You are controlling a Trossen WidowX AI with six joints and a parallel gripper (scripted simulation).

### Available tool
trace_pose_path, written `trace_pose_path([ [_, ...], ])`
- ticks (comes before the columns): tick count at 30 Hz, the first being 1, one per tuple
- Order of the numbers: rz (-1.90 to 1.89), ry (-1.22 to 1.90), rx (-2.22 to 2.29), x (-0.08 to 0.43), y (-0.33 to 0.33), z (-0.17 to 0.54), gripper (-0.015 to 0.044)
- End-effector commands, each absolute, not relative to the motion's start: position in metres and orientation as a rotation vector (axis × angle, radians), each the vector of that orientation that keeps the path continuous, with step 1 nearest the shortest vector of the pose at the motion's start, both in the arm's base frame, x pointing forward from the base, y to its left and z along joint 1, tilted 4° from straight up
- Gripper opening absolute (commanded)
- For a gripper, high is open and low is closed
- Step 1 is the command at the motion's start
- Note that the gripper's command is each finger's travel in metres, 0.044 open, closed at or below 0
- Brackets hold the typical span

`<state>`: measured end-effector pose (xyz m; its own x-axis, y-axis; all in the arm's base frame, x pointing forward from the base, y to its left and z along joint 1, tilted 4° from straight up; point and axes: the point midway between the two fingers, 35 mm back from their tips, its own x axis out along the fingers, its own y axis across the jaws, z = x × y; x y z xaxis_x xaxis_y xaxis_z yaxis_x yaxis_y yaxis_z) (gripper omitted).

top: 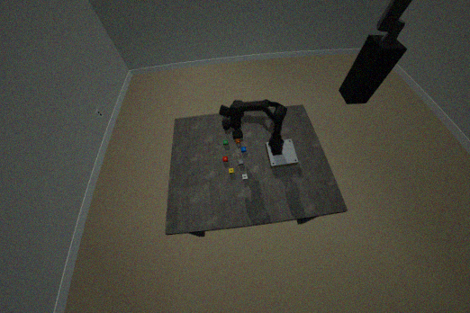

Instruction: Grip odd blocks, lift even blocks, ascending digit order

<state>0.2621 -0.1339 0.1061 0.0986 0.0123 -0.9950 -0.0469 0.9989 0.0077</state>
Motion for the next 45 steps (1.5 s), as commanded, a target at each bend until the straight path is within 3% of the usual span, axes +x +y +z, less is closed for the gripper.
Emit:
trace_pose_path([
  [1,0.060,1.497,-0.013,0.258,-0.128,0.055,0.0304],
  [5,0.060,1.497,-0.013,0.258,-0.128,0.053,0.0400],
  [32,0.060,1.497,-0.013,0.260,-0.126,0.016,0.0400],
  [42,0.060,1.497,-0.013,0.260,-0.126,0.016,0.0138],
  [45,0.060,1.497,-0.013,0.260,-0.126,0.016,0.0120],
])
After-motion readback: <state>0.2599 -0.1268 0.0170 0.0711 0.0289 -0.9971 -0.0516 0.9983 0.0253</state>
